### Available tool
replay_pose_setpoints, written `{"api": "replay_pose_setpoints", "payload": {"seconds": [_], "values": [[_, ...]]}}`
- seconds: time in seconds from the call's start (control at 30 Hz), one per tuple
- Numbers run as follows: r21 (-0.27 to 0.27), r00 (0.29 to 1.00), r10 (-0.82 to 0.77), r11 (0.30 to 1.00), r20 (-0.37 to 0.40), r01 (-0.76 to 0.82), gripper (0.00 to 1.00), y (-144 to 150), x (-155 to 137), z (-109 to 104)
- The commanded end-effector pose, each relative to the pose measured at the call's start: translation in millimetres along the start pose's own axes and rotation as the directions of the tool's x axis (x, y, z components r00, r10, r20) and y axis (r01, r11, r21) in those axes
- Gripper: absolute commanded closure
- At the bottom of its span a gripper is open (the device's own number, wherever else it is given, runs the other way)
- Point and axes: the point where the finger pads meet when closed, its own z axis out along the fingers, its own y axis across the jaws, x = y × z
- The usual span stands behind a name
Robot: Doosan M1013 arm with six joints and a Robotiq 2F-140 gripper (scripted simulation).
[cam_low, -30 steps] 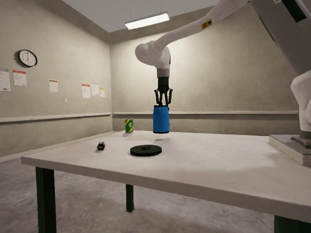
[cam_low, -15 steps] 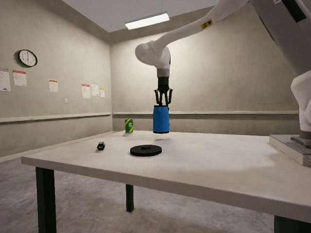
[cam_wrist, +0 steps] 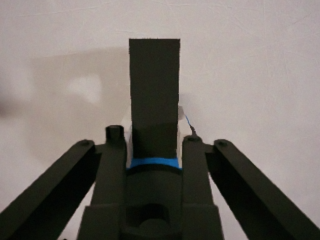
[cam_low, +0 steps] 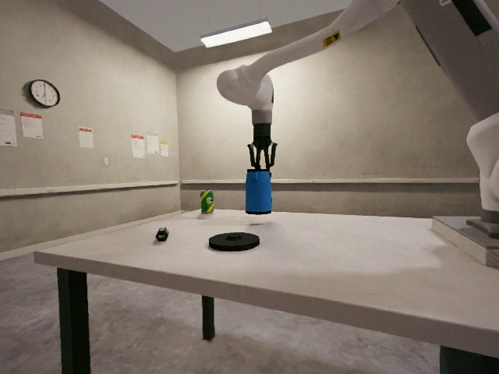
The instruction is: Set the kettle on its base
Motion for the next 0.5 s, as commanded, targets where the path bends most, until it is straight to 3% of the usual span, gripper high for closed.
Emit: {"api": "replay_pose_setpoints", "payload": {"seconds": [0.0, 0.47], "values": [[0.000, 1.000, -0.003, 1.000, -0.004, 0.003, 0.90, -0.1, 1.6, -4.1], [0.000, 1.000, -0.002, 1.000, -0.004, 0.002, 0.90, 0.3, -0.6, -3.6]]}}
